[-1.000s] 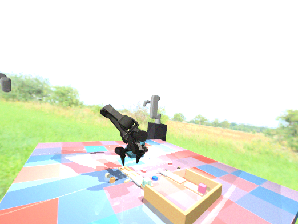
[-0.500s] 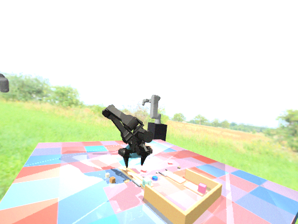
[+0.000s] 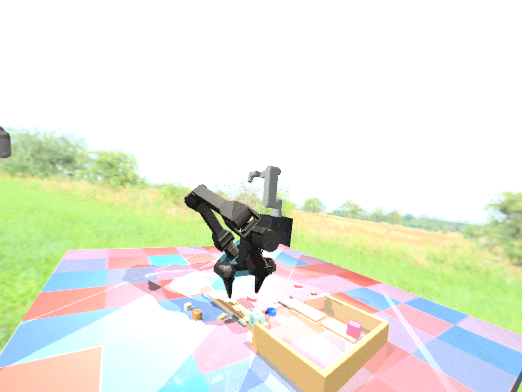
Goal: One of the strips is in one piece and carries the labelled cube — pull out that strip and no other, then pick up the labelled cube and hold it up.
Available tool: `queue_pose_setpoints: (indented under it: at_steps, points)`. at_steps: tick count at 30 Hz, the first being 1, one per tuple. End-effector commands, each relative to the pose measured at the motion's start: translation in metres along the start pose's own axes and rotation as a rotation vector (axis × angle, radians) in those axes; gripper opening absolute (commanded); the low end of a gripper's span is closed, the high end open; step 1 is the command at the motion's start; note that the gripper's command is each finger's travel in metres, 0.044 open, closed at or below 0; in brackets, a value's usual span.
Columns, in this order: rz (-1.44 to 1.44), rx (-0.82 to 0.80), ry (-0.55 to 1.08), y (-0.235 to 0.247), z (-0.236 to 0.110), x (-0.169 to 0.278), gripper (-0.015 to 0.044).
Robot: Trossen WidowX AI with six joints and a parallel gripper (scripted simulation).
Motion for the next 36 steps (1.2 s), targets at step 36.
queue_pose_setpoints:
  at_steps: [36]
  points:
    - [0.007, 0.0, -0.005, 0.023, 0.012, -0.066, 0.025]
Point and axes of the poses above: the point midway between the two fingers, 35 mm back from their tips, its own z axis out along the fingers, its own y axis across the jaws, x = y × z, the point moved 10 cm from there along -z, back along the fingers, and after that the axes turned 15 degrees about z, right-handed, at the moved point
